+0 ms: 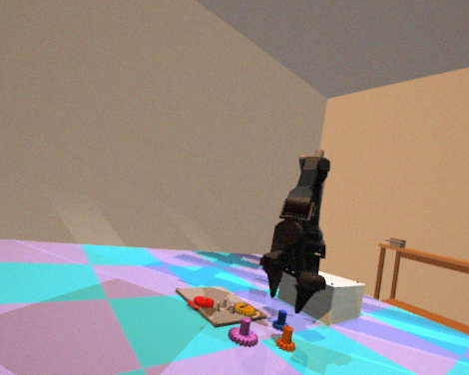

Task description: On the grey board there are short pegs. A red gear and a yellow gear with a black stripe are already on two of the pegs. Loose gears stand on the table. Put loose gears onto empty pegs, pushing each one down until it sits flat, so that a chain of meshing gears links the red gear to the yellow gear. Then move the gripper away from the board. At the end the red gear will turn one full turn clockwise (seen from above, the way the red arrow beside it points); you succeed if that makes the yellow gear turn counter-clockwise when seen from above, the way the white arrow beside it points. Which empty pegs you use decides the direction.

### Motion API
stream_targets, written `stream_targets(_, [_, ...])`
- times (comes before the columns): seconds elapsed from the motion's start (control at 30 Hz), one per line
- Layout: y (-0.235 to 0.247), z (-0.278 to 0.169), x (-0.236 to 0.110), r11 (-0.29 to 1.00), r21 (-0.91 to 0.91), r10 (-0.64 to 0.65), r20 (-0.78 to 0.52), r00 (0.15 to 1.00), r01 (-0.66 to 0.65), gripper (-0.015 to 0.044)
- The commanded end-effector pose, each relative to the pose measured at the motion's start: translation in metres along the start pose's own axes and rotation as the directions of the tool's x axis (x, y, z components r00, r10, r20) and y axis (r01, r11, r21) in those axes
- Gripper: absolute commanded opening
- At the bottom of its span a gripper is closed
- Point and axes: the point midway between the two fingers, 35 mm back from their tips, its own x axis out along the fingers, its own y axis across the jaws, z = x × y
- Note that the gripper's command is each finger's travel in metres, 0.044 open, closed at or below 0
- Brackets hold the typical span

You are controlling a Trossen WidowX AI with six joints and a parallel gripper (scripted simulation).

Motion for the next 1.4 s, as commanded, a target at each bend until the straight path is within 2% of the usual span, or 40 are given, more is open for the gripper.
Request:
stream_targets(0.0, [0.0, -0.001, 0.007, 1.0, 0.004, 0.0, -0.003, 1.0, 0.0, 0.044])
stream_targets(0.63, [0.0, -0.001, 0.028, 1.0, 0.004, 0.0, -0.003, 1.0, 0.0, 0.044])
stream_targets(1.1, [0.0, -0.001, 0.028, 1.0, 0.004, 0.0, -0.003, 1.0, 0.0, 0.0072])
stream_targets(1.33, [0.0, -0.001, 0.028, 1.0, 0.004, 0.0, -0.003, 1.0, 0.0, 0.0026])
stream_targets(1.37, [0.0, -0.001, 0.028, 1.0, 0.004, 0.0, -0.003, 1.0, 0.0, 0.0])
